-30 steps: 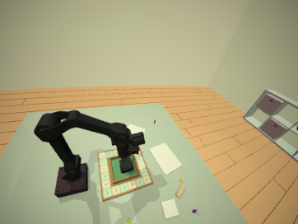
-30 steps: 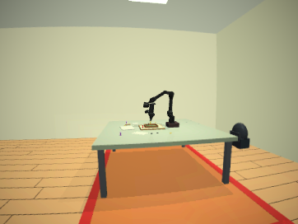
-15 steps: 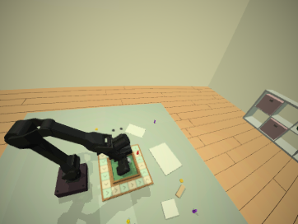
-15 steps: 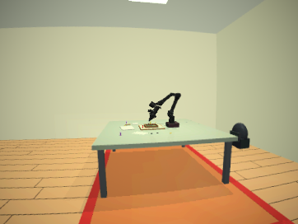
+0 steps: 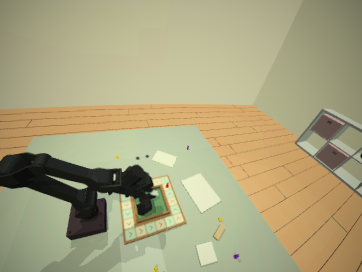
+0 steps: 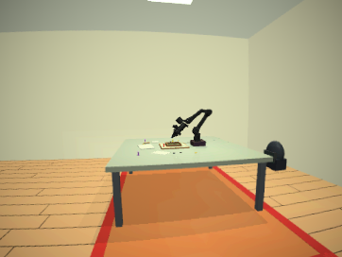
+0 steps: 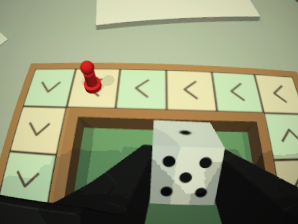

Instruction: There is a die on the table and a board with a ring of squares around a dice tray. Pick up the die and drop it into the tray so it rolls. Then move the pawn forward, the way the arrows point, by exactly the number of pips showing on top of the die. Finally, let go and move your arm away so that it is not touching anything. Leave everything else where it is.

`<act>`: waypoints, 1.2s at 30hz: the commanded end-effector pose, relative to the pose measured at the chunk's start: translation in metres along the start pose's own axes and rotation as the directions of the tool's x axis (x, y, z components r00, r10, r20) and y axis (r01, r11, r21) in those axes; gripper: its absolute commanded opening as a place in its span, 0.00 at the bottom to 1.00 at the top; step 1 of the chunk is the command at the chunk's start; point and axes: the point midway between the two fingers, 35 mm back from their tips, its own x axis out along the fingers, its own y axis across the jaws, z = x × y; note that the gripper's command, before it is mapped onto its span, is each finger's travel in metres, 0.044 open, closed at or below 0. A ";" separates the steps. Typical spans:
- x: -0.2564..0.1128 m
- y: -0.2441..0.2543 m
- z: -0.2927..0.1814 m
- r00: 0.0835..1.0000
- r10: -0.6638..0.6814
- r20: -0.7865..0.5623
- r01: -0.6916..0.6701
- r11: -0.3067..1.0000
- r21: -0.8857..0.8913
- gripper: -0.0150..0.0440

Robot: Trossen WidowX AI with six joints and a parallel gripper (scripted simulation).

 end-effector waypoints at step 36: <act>-0.042 -0.001 0.020 1.000 -0.001 0.024 0.001 1.000 0.003 0.74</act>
